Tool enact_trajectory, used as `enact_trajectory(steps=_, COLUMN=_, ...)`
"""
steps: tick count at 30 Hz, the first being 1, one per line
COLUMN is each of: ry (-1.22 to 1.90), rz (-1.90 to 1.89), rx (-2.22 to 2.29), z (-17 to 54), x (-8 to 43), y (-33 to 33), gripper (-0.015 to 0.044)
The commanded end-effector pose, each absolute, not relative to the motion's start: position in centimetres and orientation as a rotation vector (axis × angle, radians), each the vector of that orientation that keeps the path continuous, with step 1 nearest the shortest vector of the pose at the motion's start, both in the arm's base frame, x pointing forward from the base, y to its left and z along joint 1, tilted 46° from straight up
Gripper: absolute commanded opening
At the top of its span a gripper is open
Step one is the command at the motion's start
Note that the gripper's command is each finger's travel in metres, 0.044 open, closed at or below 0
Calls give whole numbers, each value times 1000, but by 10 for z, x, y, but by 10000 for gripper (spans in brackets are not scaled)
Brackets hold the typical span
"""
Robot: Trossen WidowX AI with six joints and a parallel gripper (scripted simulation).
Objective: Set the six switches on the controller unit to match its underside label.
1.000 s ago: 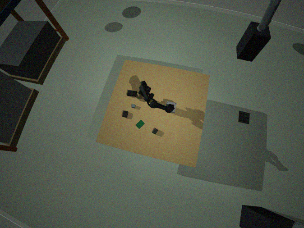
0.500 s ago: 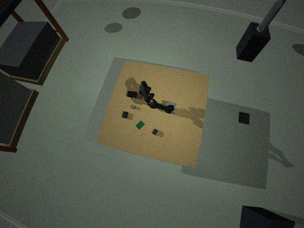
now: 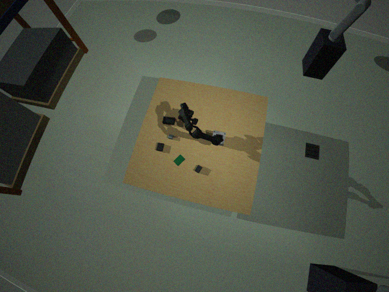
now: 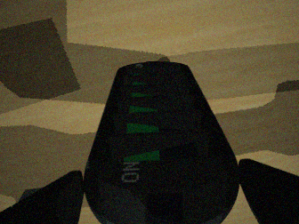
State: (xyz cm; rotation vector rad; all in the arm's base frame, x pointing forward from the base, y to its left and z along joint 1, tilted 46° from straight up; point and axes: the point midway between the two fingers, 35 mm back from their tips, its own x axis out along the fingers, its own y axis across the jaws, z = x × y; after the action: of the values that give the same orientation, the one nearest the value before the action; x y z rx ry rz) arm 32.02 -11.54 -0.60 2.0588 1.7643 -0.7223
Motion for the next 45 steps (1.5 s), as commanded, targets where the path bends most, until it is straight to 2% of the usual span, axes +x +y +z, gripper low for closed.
enact_trajectory(steps=1, ry=1767, rz=-745, rx=2042, z=-12, x=319, y=-117, gripper=337)
enact_trajectory(steps=45, ry=1709, rz=-835, rx=1966, z=-39, x=314, y=-136, gripper=338)
